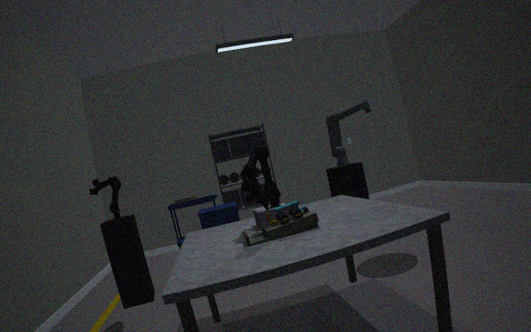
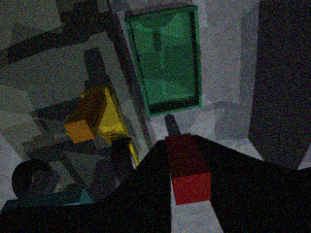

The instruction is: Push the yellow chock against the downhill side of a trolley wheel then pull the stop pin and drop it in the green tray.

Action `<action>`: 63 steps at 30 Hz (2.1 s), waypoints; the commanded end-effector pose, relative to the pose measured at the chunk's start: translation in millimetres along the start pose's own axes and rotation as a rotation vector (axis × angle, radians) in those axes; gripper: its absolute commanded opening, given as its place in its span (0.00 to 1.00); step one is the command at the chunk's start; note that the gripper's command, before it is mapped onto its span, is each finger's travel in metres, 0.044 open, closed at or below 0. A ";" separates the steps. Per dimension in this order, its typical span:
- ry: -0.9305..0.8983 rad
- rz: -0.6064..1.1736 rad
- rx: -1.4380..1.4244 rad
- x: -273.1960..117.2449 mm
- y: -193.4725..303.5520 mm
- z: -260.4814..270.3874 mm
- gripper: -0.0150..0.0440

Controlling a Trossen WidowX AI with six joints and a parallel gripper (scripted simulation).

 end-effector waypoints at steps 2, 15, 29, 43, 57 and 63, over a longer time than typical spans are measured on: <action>-0.007 -0.033 0.153 -0.4 1.7 -0.8 0.25; -0.030 -0.103 0.552 0.3 6.6 -0.7 0.25; -0.068 -0.174 0.980 1.2 11.4 0.7 0.25; -0.147 -0.234 1.406 1.6 16.0 2.4 0.25; -0.160 -0.244 1.478 11.2 15.1 -4.2 0.25; -0.163 -0.249 1.507 21.3 13.9 -11.9 0.25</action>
Point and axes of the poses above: the point midway between the two fingers, 35 mm back from their tips, its own x axis out along the fingers, its own z axis across the jaws, y = z × x, the point moved 3 cm from there along -x, back along the fingers, and after that the axes turned 15 degrees about -x, right-handed, at the moved point
